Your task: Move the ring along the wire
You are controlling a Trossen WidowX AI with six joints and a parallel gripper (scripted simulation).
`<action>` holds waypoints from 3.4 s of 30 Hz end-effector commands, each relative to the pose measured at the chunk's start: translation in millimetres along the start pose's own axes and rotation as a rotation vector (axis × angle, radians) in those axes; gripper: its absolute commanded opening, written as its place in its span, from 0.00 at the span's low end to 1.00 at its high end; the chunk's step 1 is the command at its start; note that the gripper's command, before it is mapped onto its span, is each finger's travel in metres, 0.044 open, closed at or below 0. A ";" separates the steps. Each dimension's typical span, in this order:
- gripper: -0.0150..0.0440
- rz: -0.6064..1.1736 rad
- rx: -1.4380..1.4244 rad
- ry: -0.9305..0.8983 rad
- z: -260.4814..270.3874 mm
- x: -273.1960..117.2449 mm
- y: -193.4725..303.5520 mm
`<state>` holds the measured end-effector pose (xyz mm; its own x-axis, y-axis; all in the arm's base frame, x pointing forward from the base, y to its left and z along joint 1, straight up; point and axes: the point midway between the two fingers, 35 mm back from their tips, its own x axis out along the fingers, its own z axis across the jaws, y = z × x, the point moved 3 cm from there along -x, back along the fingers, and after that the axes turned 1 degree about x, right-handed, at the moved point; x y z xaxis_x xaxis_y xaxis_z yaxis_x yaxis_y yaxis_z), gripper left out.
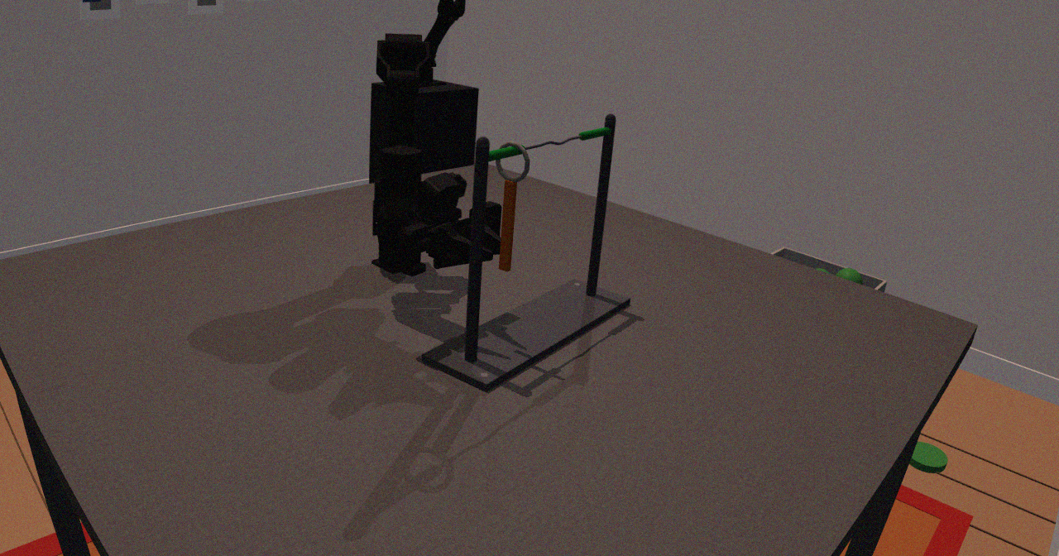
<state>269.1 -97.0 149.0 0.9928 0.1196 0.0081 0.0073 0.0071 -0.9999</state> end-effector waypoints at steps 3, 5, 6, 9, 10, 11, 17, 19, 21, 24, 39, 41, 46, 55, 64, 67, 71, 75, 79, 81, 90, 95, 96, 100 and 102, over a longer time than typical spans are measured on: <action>0.53 -0.006 -0.001 0.002 -0.6 10.2 -1.6; 0.53 -0.006 -0.001 0.002 -0.3 13.3 -1.6; 0.53 -0.006 -0.001 0.002 -0.2 14.9 -1.5; 0.53 -0.007 -0.001 0.002 0.4 19.8 -1.4; 0.53 -0.007 -0.001 0.002 0.6 21.4 -1.3; 0.53 -0.007 -0.001 0.002 0.8 23.0 -1.2; 0.53 -0.008 -0.001 0.002 2.5 32.7 -0.6; 0.53 -0.008 -0.001 0.002 2.9 34.5 -0.5; 0.53 -0.008 -0.001 0.002 3.0 35.2 -0.4; 0.53 -0.008 -0.001 0.002 3.0 35.2 -0.4; 0.53 -0.008 -0.001 0.002 3.0 35.2 -0.4; 0.53 -0.008 -0.001 0.002 3.0 35.2 -0.4; 0.53 -0.008 -0.001 0.002 3.0 35.2 -0.4; 0.28 -0.005 -0.002 -0.003 3.7 34.7 0.3; 0.00 -0.005 -0.002 -0.003 3.7 34.7 0.3; 0.00 -0.005 -0.002 -0.003 3.6 34.7 -0.6; 0.00 -0.006 -0.002 -0.003 3.1 34.9 -5.4; 0.00 -0.006 -0.001 -0.003 2.6 34.8 -12.6; 0.00 -0.006 -0.001 -0.003 2.6 34.8 -13.9; 0.00 -0.006 -0.001 -0.003 2.6 34.8 -13.9; 0.00 -0.006 -0.001 -0.003 2.6 34.8 -13.9; 0.00 -0.006 -0.001 -0.003 2.6 34.8 -13.9; 0.00 -0.006 -0.001 -0.003 2.6 34.8 -13.9; 0.00 -0.006 -0.001 -0.003 2.6 34.8 -13.9; 0.00 -0.006 -0.001 -0.003 2.6 34.8 -13.9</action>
<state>302.9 -90.4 162.3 0.9929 0.1188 0.0118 0.0111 0.0065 -0.9999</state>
